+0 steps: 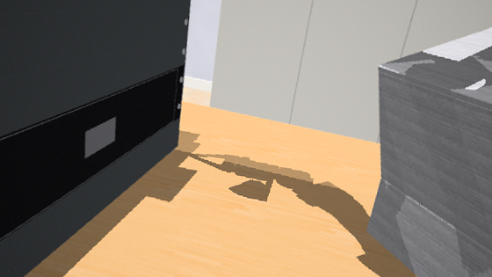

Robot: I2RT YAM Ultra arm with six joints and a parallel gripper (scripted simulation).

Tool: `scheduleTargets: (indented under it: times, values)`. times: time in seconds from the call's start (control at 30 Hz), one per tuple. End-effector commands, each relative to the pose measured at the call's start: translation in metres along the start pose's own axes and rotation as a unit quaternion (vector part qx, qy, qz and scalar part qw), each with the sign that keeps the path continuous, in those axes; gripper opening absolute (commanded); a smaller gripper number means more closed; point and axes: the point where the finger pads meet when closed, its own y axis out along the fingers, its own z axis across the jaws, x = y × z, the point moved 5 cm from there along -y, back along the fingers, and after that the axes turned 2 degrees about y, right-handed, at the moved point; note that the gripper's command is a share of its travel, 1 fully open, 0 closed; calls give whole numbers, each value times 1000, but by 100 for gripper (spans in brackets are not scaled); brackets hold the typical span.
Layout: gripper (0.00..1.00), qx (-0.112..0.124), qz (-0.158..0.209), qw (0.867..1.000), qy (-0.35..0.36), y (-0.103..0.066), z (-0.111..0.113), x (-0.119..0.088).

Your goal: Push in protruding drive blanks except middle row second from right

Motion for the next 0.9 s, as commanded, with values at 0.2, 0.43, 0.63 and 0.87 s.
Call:
scheduleTargets:
  times: [0.2, 0.43, 0.63, 0.87]
  values:
    - [0, -32, 17, 999, -19, 9, -25, -4]
    - [0, -32, 17, 999, -19, 9, -25, -4]
    - [0, -32, 17, 999, -19, 9, -25, -4]
    - [0, -24, 18, 999, -12, 14, -21, -5]
